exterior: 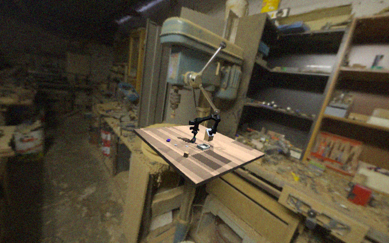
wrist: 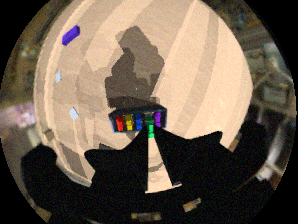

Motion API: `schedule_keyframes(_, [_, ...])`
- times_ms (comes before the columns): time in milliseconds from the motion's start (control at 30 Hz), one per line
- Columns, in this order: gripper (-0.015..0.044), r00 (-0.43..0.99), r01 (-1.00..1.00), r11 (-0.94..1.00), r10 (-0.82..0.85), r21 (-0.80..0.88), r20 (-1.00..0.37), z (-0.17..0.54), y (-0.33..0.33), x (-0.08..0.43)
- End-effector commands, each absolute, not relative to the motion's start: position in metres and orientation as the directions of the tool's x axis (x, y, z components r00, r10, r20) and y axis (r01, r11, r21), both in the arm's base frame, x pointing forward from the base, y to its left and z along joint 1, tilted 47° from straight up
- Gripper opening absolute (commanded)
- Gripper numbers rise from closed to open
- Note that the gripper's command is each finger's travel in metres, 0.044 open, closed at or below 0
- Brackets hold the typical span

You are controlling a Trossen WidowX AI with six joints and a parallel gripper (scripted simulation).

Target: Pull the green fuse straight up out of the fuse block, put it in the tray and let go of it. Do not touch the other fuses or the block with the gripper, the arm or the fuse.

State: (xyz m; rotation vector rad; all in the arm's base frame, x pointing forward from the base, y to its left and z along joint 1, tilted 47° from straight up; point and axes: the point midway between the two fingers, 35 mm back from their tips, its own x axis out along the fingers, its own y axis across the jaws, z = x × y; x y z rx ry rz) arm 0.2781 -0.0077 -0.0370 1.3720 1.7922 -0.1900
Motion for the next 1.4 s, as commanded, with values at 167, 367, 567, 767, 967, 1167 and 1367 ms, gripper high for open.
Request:
schedule_keyframes(167, [0.0000,-0.039,0.849,0.390,0.719,0.357,-0.694,-0.034,-0.012,0.278])
schedule_keyframes(367, [0.0000,-0.039,0.849,0.390,0.719,0.357,-0.694,-0.032,-0.014,0.278])
schedule_keyframes(567, [0.0000,-0.039,0.849,0.390,0.719,0.357,-0.694,-0.025,-0.021,0.278])
schedule_keyframes(767, [0.0000,-0.039,0.849,0.390,0.719,0.357,-0.694,-0.018,-0.028,0.279])
schedule_keyframes(967, [0.0000,-0.038,0.850,0.391,0.715,0.354,-0.698,-0.009,-0.024,0.283])
schedule_keyframes(1167, [0.0000,-0.035,0.851,0.393,0.706,0.349,-0.708,0.022,0.004,0.298])
schedule_keyframes(1367, [0.0000,-0.033,0.851,0.392,0.704,0.349,-0.710,0.054,0.036,0.306])
